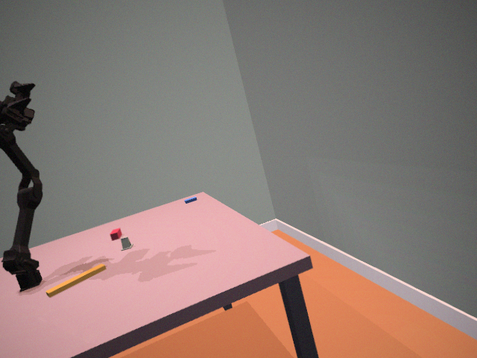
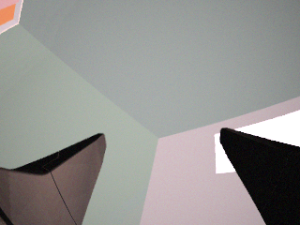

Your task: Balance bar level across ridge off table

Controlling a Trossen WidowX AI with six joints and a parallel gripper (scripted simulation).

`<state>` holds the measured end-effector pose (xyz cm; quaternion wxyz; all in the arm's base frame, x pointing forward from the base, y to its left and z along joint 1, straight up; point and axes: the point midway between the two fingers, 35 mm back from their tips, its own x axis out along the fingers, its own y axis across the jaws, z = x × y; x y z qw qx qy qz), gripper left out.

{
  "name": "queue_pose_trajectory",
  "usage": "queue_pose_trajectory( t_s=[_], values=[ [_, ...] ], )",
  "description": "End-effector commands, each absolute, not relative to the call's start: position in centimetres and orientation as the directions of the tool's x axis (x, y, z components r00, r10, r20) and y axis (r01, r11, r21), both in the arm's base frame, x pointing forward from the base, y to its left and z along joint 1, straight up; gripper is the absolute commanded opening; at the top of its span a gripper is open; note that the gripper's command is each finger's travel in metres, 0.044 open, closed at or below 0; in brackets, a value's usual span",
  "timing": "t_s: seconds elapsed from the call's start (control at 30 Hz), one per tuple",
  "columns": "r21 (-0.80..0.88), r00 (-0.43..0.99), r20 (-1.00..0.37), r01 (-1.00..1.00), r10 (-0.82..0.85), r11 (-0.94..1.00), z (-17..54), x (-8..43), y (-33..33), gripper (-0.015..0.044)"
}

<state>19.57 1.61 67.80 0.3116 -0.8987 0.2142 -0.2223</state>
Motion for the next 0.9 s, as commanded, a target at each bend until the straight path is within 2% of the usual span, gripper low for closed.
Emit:
queue_pose_trajectory(
  t_s=[0.0, 0.07, 0.1, 0.5, 0.87],
  values=[
    [-0.658, 0.810, 0.269, -0.241, -0.522, -0.713, 67.9, 19.5, 1.6, 0.0374],
    [-0.680, 0.810, 0.289, -0.200, -0.510, -0.705, 68.3, 18.7, 1.1, 0.0321],
    [-0.696, 0.810, 0.305, -0.170, -0.501, -0.698, 68.6, 18.1, 0.7, 0.0315],
    [-0.832, 0.760, 0.448, 0.162, -0.471, -0.530, 70.2, 12.1, -5.8, 0.0315],
    [-0.873, 0.698, 0.487, 0.375, -0.524, -0.312, 68.7, 9.0, -13.1, 0.0315]
  ],
)
